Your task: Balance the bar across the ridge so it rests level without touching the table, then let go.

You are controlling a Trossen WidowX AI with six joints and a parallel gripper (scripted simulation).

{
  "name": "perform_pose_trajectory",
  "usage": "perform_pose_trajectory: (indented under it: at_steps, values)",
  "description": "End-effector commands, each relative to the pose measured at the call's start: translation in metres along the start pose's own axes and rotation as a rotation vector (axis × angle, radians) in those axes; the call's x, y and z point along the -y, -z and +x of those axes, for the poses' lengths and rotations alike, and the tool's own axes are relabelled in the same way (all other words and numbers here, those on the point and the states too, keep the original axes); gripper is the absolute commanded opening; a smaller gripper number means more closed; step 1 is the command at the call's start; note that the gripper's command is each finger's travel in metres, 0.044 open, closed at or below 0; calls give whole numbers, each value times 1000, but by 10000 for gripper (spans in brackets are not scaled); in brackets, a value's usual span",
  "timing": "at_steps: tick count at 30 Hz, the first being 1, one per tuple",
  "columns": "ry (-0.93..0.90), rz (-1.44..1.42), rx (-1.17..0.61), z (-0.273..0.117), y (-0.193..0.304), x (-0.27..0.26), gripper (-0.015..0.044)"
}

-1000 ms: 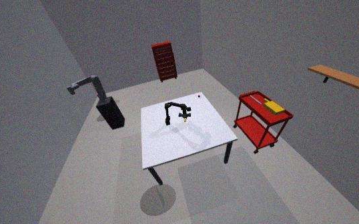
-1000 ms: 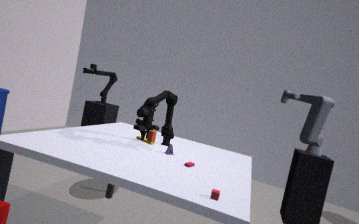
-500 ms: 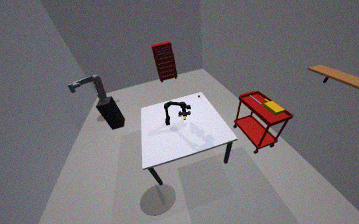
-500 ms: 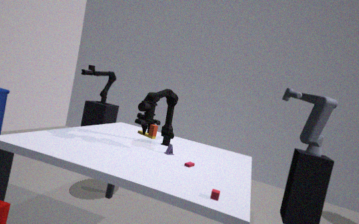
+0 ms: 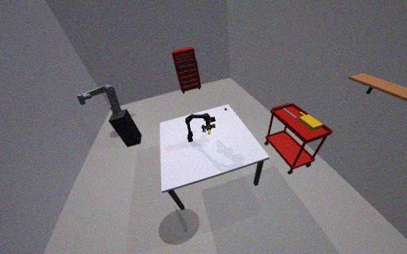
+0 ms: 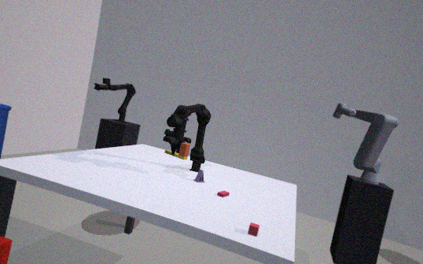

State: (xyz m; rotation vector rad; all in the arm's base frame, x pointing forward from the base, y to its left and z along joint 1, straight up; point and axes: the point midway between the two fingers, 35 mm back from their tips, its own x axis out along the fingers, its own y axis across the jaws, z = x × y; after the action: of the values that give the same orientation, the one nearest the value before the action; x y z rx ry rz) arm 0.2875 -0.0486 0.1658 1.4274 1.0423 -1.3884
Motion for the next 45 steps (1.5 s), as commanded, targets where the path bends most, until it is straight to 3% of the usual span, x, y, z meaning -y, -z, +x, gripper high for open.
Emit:
perform_pose_trajectory:
  at_steps: [1, 31, 45]
  values:
    - [0, -135, 1, -2, 14, 9, 0]
    - [-2, -1226, -12, -4, 115, 62, 0]
    - [-3, -1270, -13, 5, 127, 60, 0]
